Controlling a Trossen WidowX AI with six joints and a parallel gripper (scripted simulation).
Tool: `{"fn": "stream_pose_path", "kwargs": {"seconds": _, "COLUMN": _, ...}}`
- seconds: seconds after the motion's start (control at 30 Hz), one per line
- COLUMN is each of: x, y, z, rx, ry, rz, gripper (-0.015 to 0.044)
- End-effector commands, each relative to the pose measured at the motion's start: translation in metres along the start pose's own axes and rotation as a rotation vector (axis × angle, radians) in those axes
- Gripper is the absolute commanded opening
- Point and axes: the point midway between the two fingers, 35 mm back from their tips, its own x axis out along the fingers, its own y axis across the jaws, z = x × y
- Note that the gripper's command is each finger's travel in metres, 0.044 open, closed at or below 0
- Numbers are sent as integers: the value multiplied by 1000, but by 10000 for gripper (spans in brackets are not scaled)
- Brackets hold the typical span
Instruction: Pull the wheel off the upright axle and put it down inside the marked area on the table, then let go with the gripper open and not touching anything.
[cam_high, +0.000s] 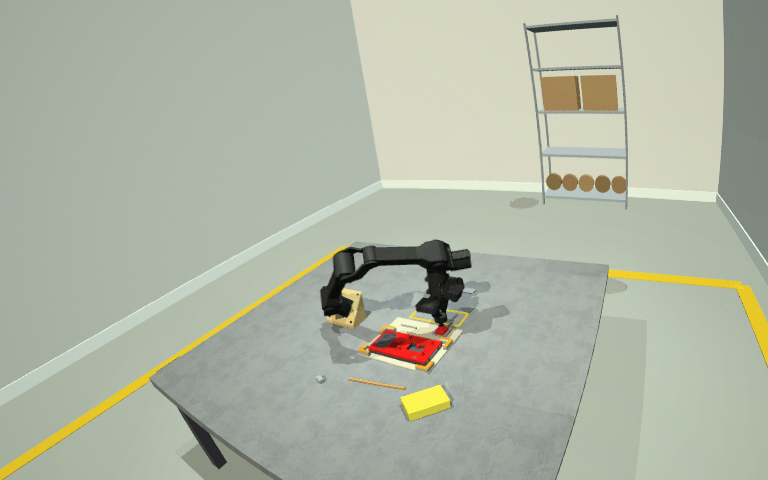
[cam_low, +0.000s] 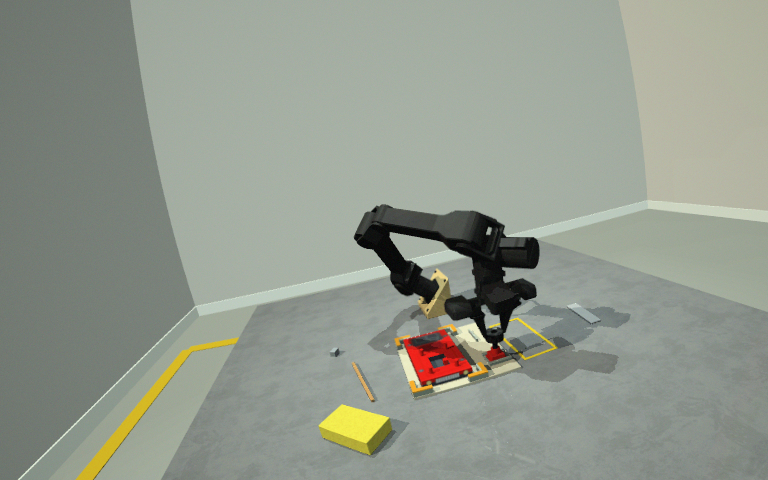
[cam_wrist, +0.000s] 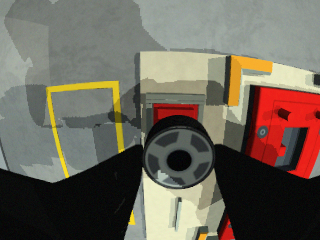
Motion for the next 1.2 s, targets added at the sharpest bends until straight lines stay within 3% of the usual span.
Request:
{"fn": "stream_pose_path", "kwargs": {"seconds": 0.0, "x": -6, "y": 0, "z": 2, "rx": 9, "ry": -6, "rz": 8, "gripper": 0}}
{"fn": "stream_pose_path", "kwargs": {"seconds": 0.97, "x": -16, "y": 0, "z": 1, "rx": 7, "ry": -8, "rz": 7, "gripper": 0}}
{"fn": "stream_pose_path", "kwargs": {"seconds": 1.17, "x": -33, "y": -1, "z": 1, "rx": 6, "ry": -8, "rz": 8, "gripper": 0}}
